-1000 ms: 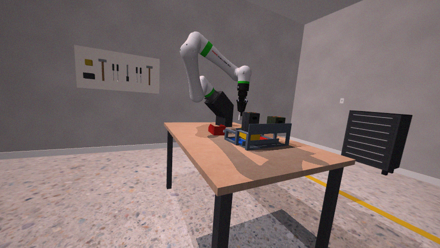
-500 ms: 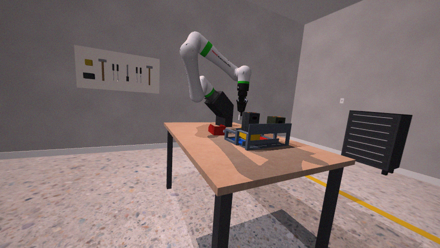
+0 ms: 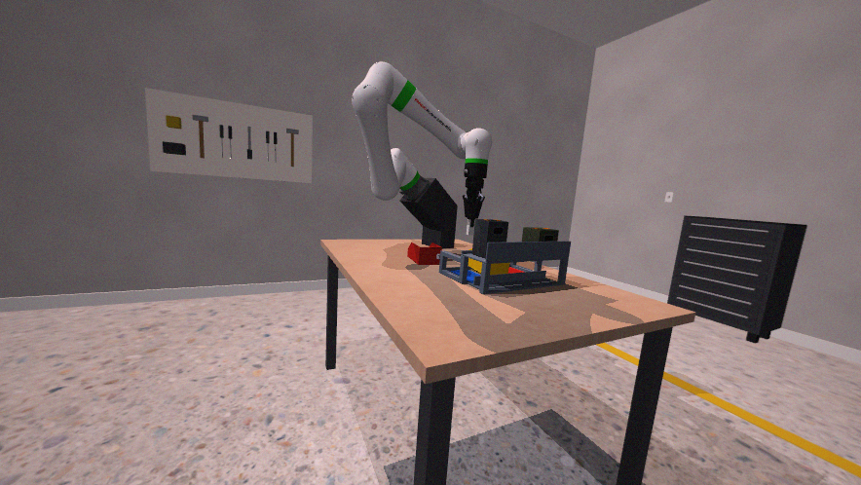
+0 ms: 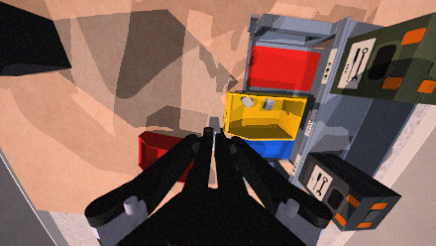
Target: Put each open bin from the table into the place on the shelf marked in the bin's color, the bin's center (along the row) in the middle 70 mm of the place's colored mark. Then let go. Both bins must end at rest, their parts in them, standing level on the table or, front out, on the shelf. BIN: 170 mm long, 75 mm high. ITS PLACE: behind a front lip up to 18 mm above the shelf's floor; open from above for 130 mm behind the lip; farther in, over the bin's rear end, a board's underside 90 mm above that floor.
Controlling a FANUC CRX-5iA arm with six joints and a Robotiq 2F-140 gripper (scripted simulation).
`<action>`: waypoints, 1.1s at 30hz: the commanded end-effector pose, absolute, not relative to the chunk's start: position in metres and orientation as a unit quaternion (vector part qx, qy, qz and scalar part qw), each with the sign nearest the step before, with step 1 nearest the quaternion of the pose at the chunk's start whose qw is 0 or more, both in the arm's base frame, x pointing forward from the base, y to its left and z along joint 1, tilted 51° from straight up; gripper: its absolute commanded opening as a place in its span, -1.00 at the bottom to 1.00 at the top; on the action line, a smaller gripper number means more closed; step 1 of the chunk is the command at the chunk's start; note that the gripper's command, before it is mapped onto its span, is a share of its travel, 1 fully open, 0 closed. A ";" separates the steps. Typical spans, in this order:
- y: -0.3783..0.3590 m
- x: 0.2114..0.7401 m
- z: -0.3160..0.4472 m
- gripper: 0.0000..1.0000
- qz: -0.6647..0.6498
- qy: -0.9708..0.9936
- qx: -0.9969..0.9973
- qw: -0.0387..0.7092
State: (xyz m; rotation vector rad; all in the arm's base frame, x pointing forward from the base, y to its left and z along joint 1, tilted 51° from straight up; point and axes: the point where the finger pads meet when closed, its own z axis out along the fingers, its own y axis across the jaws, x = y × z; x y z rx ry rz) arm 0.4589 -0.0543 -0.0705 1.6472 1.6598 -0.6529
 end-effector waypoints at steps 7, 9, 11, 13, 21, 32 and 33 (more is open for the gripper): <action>-0.054 0.459 -0.070 -1.00 -0.252 0.641 0.636 0.349; -0.054 0.459 -0.070 -1.00 -0.252 0.641 0.636 0.349; -0.054 0.459 -0.071 -1.00 -0.252 0.641 0.636 0.349; -0.055 0.459 -0.071 -1.00 -0.252 0.641 0.636 0.349; -0.059 0.460 -0.074 -1.00 -0.252 0.641 0.636 0.349; -0.074 0.462 -0.087 -1.00 -0.252 0.641 0.636 0.349; -0.076 0.463 -0.089 -1.00 -0.252 0.641 0.636 0.349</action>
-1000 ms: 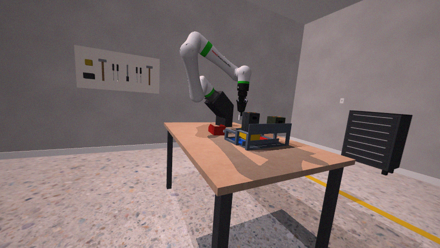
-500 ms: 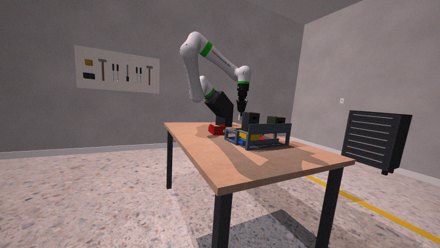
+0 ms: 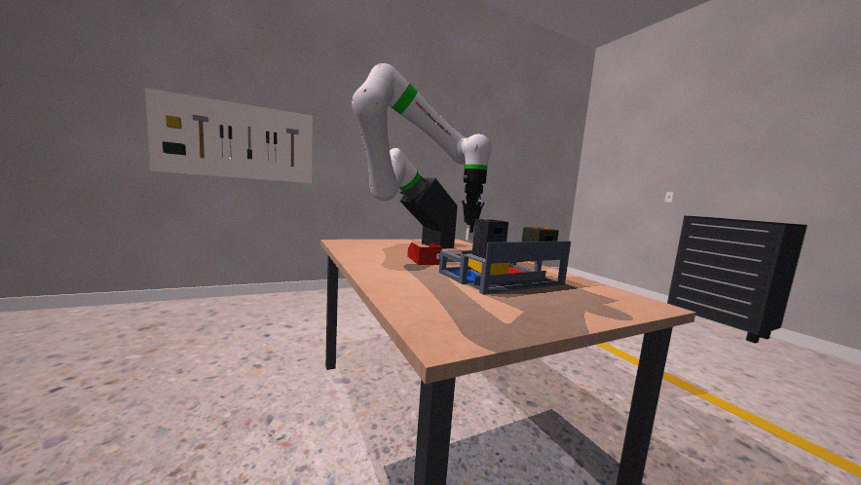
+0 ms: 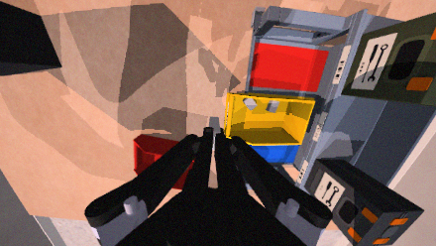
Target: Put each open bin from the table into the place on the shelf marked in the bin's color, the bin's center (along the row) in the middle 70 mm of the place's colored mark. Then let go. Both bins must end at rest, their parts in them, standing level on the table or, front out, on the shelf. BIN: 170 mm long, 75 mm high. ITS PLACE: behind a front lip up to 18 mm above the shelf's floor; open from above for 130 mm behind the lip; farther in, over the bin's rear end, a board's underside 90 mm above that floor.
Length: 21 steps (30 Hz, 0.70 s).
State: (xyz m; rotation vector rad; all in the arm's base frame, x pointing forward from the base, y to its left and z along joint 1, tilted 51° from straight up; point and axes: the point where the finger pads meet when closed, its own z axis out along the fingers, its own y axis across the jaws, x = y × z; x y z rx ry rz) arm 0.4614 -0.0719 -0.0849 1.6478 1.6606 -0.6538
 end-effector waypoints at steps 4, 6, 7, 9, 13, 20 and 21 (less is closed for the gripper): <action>-0.087 0.464 -0.097 -1.00 -0.252 0.641 0.636 0.349; -0.092 0.465 -0.101 -1.00 -0.252 0.641 0.636 0.349; -0.094 0.466 -0.103 -1.00 -0.252 0.641 0.636 0.349; -0.100 0.467 -0.108 -1.00 -0.252 0.641 0.636 0.349; -0.110 0.468 -0.116 -1.00 -0.252 0.641 0.636 0.349; -0.121 0.470 -0.125 -1.00 -0.252 0.641 0.636 0.349; -0.123 0.470 -0.127 -1.00 -0.252 0.641 0.636 0.349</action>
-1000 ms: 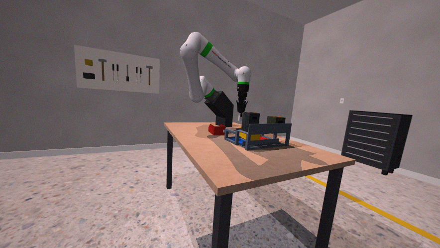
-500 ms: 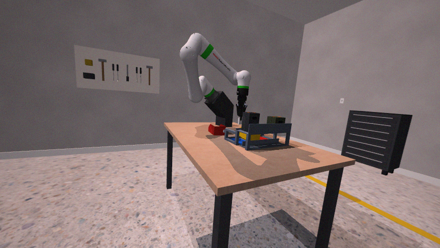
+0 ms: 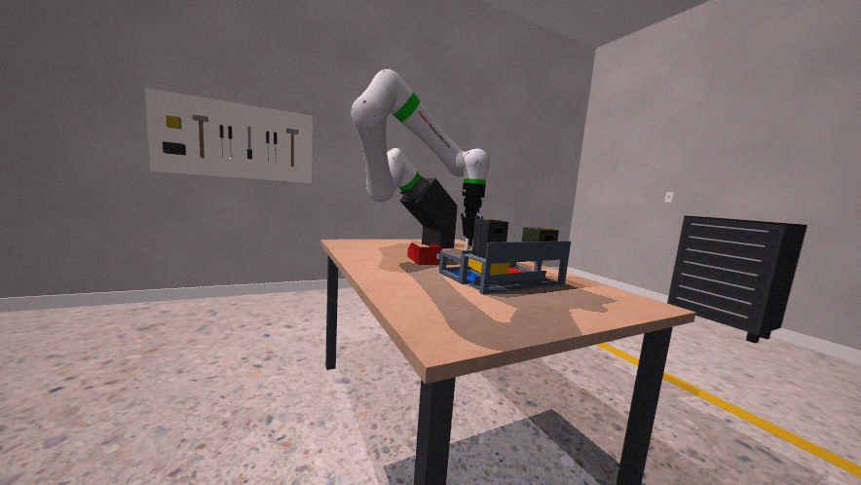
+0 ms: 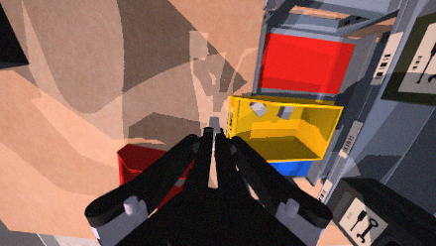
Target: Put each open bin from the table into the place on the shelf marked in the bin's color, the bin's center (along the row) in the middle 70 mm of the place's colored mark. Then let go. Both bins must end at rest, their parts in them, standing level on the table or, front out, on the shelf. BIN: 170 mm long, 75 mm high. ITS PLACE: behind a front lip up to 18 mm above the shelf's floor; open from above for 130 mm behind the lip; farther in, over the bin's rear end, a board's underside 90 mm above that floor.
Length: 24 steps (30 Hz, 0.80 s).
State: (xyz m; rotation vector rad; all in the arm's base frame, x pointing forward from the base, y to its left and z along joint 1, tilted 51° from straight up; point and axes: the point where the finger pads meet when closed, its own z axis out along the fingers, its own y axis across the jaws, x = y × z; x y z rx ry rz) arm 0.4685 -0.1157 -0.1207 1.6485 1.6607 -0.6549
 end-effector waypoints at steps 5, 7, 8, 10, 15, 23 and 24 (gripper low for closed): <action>-0.132 0.472 -0.134 -1.00 -0.252 0.641 0.636 0.349; -0.134 0.472 -0.136 -1.00 -0.252 0.641 0.636 0.349; -0.135 0.472 -0.137 -1.00 -0.252 0.641 0.636 0.349; -0.137 0.473 -0.138 -1.00 -0.252 0.641 0.636 0.349; -0.139 0.473 -0.139 -1.00 -0.252 0.641 0.636 0.349; -0.140 0.473 -0.140 -1.00 -0.252 0.641 0.636 0.349; -0.140 0.473 -0.140 -1.00 -0.252 0.641 0.636 0.349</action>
